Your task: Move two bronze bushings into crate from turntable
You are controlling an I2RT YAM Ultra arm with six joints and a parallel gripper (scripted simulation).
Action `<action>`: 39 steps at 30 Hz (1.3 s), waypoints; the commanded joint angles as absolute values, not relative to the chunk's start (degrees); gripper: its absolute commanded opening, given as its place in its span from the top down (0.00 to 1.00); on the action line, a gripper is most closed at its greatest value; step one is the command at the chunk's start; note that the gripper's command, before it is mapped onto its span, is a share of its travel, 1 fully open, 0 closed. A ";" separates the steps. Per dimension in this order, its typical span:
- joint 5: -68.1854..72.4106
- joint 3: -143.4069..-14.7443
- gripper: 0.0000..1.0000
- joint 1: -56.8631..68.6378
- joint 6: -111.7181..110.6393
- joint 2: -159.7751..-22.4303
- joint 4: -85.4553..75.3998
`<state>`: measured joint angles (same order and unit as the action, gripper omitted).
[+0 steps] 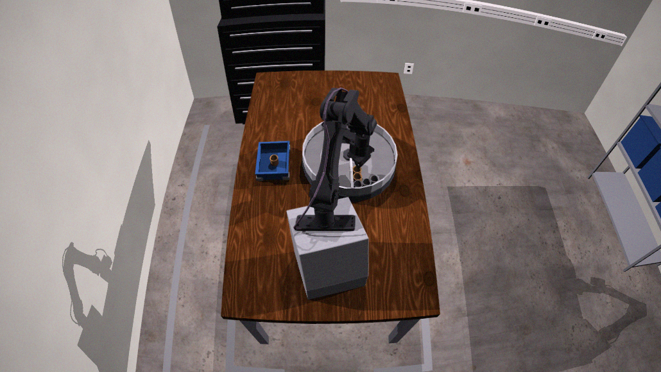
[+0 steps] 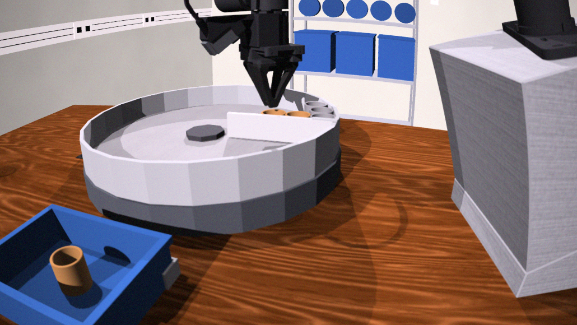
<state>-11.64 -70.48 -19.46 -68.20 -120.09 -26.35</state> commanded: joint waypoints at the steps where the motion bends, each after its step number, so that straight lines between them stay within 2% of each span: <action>1: -12.08 -72.26 0.85 -20.38 -67.85 -118.17 -27.02; 39: -12.03 -73.29 0.85 -20.33 -67.64 -119.43 -26.89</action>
